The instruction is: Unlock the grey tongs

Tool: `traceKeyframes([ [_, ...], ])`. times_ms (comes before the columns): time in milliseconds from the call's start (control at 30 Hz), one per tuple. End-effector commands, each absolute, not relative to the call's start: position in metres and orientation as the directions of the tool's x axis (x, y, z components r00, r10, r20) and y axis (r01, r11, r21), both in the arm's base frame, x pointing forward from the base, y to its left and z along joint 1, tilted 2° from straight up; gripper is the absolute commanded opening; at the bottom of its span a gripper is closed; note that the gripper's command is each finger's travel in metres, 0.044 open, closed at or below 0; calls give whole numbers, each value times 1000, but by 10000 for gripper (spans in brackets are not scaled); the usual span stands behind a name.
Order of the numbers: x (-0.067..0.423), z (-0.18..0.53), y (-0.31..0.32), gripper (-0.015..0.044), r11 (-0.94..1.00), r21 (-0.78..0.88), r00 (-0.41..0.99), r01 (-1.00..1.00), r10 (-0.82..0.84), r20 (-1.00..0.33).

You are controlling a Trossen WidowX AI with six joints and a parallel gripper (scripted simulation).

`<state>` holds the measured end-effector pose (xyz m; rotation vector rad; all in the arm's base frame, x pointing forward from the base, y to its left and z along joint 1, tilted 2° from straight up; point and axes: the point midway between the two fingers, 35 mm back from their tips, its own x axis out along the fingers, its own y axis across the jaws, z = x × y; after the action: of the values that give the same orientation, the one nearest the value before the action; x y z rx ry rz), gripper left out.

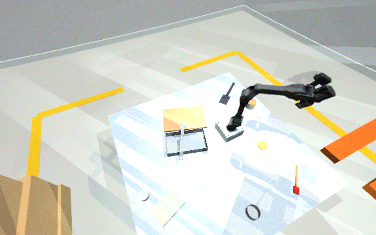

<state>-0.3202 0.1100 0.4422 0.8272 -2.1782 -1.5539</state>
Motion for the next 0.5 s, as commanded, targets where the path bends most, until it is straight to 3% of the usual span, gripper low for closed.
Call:
traceKeyframes([
  [0,-320,441,112,374,230,939,-778,-257,-625,-60],
  [167,-317,431,137,260,188,955,-845,-231,-524,-102],
  [300,-310,409,173,260,95,973,-908,-208,-389,-156],
  [467,-306,405,188,260,70,977,-927,-204,-333,-169],
])
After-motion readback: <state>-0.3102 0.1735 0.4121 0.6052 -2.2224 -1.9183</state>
